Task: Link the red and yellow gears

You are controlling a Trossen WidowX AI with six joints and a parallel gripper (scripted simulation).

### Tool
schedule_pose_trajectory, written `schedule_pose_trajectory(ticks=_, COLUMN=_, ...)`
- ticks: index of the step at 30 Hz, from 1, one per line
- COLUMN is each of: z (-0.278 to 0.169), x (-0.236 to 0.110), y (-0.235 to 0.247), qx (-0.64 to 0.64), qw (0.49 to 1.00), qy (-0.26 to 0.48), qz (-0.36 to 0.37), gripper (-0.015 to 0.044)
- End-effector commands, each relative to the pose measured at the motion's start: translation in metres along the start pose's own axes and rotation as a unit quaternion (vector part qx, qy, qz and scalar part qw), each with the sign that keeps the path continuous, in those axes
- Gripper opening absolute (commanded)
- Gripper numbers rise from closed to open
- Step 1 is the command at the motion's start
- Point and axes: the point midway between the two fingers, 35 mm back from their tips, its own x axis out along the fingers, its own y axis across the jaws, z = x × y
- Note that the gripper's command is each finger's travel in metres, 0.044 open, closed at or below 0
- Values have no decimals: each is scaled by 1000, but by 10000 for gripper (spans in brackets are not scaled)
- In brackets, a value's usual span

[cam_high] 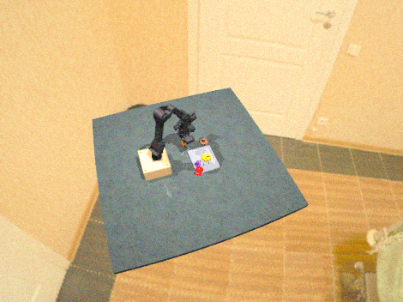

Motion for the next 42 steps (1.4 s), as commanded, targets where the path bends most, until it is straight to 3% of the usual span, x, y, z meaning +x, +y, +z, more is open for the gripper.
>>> schedule_pose_trajectory(ticks=1, z=5, x=-15, y=1, qx=1, qw=1000, qy=-7, qz=1, gripper=0)
schedule_pose_trajectory(ticks=35, z=-4, x=-120, y=-6, qx=1, qw=1000, qy=-7, qz=1, gripper=0)
schedule_pose_trajectory(ticks=42, z=-3, x=-120, y=-10, qx=3, qw=1000, qy=-6, qz=1, gripper=0)
